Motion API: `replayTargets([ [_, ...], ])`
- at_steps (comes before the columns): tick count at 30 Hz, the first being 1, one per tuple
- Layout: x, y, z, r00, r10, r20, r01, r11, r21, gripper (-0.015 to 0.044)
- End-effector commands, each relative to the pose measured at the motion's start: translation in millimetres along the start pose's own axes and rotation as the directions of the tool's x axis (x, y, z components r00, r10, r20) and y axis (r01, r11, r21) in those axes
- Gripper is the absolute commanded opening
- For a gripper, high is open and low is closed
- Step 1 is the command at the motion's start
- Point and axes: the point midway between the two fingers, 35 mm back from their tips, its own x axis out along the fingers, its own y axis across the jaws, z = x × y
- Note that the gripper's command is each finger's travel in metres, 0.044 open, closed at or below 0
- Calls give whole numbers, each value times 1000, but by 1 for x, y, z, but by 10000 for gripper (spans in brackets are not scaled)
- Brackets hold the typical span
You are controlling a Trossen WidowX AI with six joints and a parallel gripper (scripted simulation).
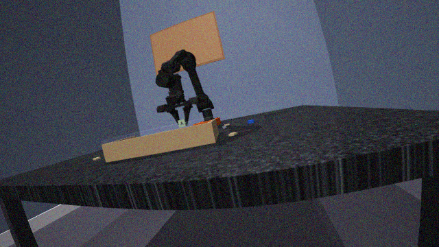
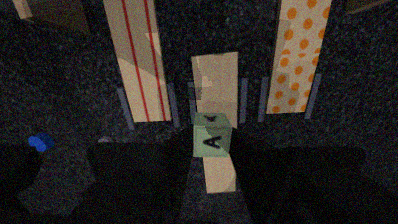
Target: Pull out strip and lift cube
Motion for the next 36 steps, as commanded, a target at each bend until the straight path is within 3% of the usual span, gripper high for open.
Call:
replayTargets([
  [1, -4, 1, -12, 1000, -4, 7, 4, 1000, 6, 0],
  [11, -3, 5, -46, 1000, -4, 4, 4, 1000, 6, 0],
  [21, -38, 6, -46, 1000, -4, 4, 4, 1000, 6, 0],
  [36, -39, 6, -46, 1000, -4, 4, 4, 1000, 6, 0],
])
